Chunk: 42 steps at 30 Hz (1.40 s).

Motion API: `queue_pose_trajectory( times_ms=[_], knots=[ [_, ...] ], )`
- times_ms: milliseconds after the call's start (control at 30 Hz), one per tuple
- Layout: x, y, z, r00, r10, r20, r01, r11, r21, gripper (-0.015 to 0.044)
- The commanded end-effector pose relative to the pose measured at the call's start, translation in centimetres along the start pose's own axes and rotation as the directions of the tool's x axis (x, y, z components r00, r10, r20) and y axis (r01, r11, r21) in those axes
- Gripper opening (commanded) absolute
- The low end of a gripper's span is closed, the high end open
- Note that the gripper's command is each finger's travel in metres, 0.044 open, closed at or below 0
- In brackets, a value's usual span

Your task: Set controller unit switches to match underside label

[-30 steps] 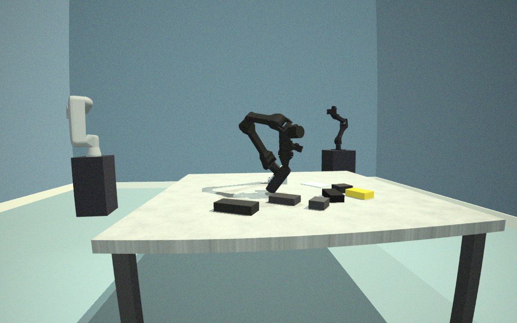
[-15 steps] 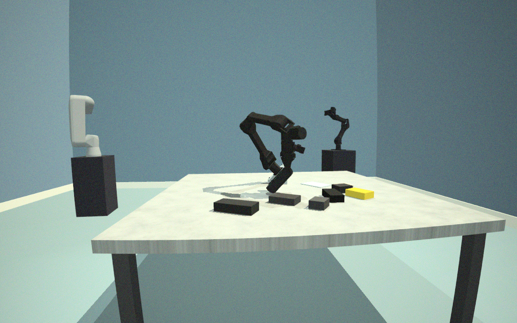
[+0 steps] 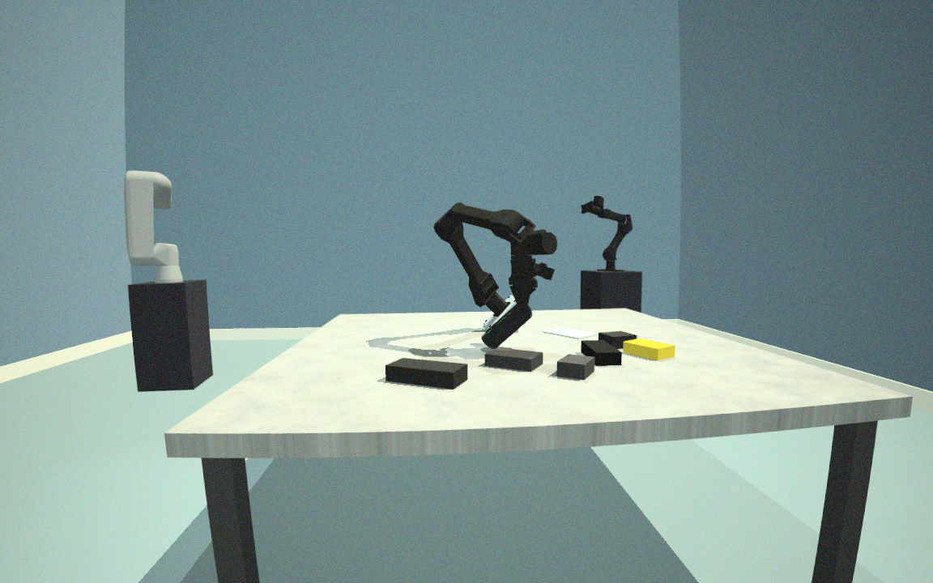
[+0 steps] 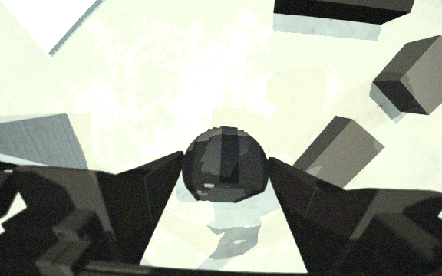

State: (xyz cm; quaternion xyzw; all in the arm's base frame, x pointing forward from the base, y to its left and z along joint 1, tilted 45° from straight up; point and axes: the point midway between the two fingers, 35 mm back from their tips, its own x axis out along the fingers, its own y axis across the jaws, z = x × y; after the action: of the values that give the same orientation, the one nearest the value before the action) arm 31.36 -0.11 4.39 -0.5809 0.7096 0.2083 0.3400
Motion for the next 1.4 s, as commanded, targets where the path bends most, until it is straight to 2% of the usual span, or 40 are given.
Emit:
queue_pose_trajectory(
  times_ms=[0,1367],
  knots=[
    [0.8,0.2,-0.3,1.000,0.015,-0.019,-0.015,1.000,0.001,0.0338],
    [3.2,0.2,1.8,1.000,0.015,-0.019,-0.015,1.000,0.002,0.0337]
  ],
)
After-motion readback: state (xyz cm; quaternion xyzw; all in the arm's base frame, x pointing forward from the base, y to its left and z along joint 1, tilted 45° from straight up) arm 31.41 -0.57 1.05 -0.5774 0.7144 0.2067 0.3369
